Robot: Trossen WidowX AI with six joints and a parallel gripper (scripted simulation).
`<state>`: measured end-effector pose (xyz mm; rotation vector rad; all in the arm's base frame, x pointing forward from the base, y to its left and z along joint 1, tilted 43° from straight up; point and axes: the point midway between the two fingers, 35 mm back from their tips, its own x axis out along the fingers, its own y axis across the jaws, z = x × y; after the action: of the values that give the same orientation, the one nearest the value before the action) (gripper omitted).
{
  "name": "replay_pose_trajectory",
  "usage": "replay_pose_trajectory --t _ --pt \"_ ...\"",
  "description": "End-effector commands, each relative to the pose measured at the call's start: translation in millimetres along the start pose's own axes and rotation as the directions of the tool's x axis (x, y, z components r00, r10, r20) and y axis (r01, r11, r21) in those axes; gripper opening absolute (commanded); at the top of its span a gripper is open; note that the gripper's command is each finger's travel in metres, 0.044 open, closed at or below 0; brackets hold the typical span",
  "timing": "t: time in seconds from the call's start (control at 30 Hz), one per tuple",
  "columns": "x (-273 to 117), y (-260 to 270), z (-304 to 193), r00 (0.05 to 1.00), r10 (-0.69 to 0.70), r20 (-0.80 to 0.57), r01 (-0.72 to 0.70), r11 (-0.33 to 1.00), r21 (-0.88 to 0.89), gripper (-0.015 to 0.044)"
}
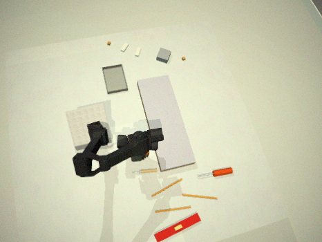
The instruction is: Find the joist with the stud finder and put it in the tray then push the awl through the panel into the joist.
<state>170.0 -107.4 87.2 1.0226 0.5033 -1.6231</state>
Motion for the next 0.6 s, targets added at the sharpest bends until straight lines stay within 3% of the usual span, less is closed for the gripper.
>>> replay_pose_trajectory --t 0.0,0.57 --pt "-0.8 0.3 0.2 0.999 0.007 -0.032 -0.007 1.000 -0.002 0.0000" --pt "-0.7 0.5 2.5 0.994 0.008 -0.113 -0.009 1.000 -0.005 0.0000"
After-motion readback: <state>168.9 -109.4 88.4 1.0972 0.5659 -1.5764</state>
